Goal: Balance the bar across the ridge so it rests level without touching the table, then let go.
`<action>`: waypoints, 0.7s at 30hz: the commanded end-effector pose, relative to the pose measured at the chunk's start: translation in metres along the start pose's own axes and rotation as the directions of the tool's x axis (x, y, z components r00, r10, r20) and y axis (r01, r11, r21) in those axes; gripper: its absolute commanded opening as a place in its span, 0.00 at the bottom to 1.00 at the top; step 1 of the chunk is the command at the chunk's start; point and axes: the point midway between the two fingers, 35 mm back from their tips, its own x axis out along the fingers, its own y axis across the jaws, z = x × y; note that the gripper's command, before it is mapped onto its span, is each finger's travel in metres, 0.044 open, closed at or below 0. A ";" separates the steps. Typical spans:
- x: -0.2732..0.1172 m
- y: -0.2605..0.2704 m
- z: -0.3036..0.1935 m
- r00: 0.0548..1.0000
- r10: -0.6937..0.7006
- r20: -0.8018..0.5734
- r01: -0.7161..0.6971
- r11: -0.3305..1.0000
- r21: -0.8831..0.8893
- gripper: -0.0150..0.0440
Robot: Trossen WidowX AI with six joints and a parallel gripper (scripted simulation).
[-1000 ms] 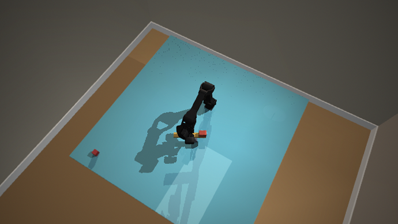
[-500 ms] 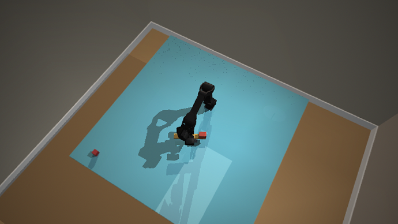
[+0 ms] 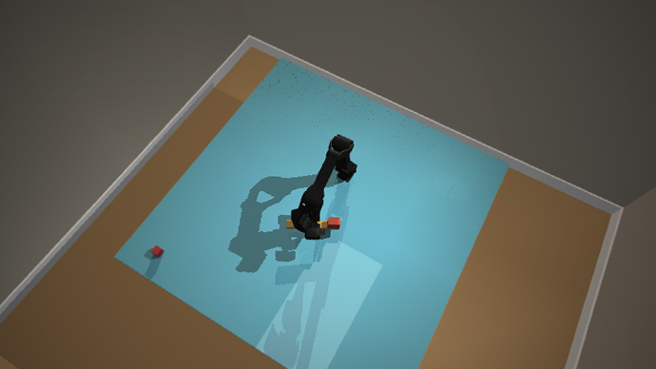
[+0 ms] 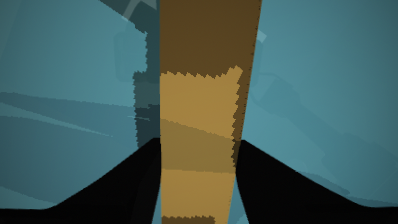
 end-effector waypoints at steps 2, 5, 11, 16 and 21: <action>0.001 -0.001 0.000 1.000 -0.004 0.000 0.004 1.000 0.001 0.25; 0.001 -0.001 0.000 1.000 -0.004 0.000 0.004 1.000 0.001 0.25; 0.001 -0.001 0.000 1.000 -0.004 0.000 0.004 1.000 0.001 0.25; 0.002 -0.001 0.000 1.000 -0.004 0.000 0.004 1.000 0.001 0.25; 0.002 -0.001 0.000 1.000 -0.004 0.000 0.004 1.000 0.001 0.25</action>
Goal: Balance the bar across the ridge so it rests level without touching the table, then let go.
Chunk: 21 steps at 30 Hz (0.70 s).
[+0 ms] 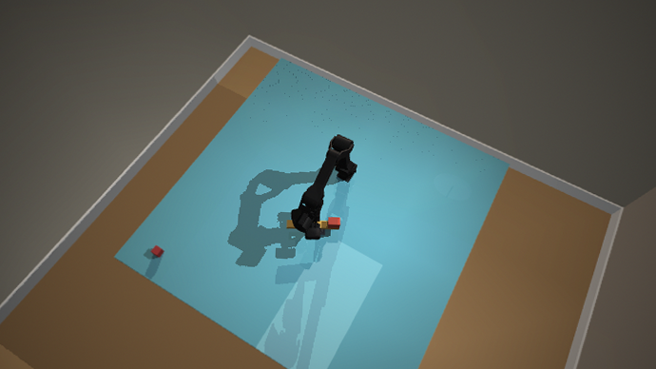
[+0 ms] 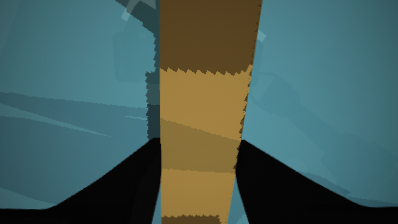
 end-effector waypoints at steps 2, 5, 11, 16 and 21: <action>0.001 -0.001 0.000 1.000 -0.003 0.001 0.003 1.000 0.001 0.25; 0.002 -0.001 0.000 1.000 -0.003 0.001 0.003 1.000 0.001 0.25; 0.002 -0.001 0.000 1.000 -0.003 0.001 0.003 1.000 0.001 0.25; 0.002 -0.001 0.000 1.000 -0.003 0.001 0.003 1.000 0.001 0.25; 0.003 -0.001 0.000 1.000 -0.003 0.001 0.003 1.000 0.001 0.25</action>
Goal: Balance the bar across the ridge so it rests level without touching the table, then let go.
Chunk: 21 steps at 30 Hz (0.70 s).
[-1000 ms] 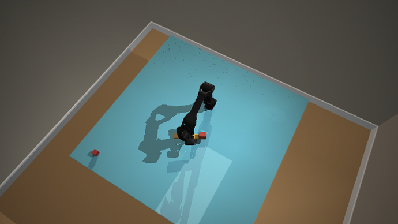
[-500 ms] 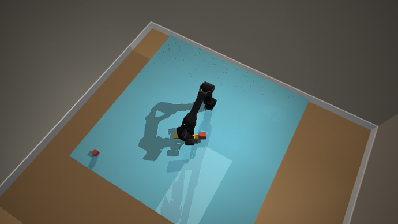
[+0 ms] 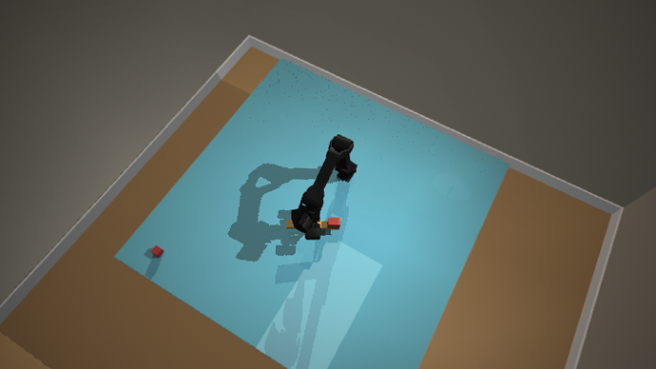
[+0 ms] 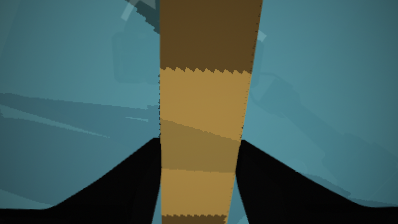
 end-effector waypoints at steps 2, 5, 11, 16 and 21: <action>0.001 -0.001 0.000 1.000 -0.003 0.001 0.003 1.000 0.002 0.25; 0.001 -0.001 0.000 1.000 -0.003 0.001 0.003 1.000 0.002 0.25; 0.002 -0.001 0.000 1.000 -0.003 0.001 0.003 1.000 0.002 0.25; 0.002 -0.001 0.000 1.000 -0.003 0.001 0.003 1.000 0.002 0.25; 0.003 -0.001 0.000 1.000 -0.003 0.001 0.003 1.000 0.002 0.25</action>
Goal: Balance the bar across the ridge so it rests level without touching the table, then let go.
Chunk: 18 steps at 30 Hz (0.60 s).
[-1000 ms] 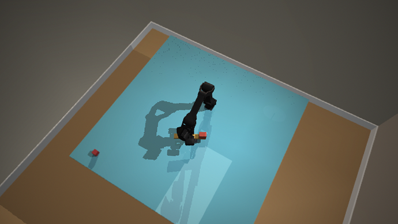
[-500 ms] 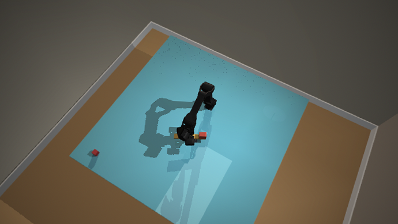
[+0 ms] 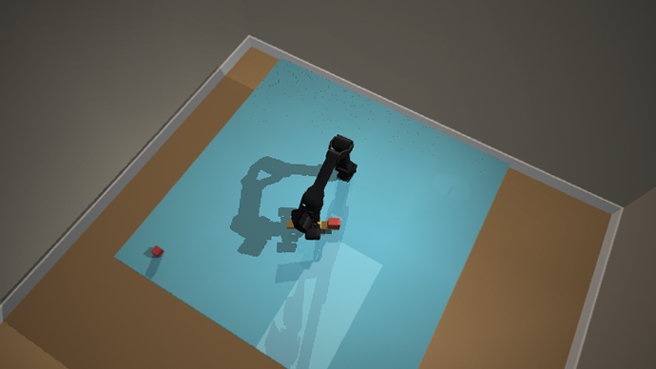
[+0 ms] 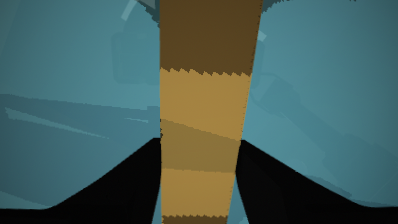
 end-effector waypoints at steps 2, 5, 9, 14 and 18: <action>0.001 -0.001 0.000 1.000 -0.003 0.001 0.003 1.000 0.002 0.25; 0.001 -0.001 0.000 1.000 -0.003 0.001 0.003 1.000 0.002 0.25; 0.002 -0.001 0.000 1.000 -0.003 0.001 0.003 1.000 0.002 0.25; 0.002 -0.001 0.000 1.000 -0.003 0.001 0.003 1.000 0.002 0.25; 0.003 -0.001 0.000 1.000 -0.003 0.001 0.003 1.000 0.002 0.25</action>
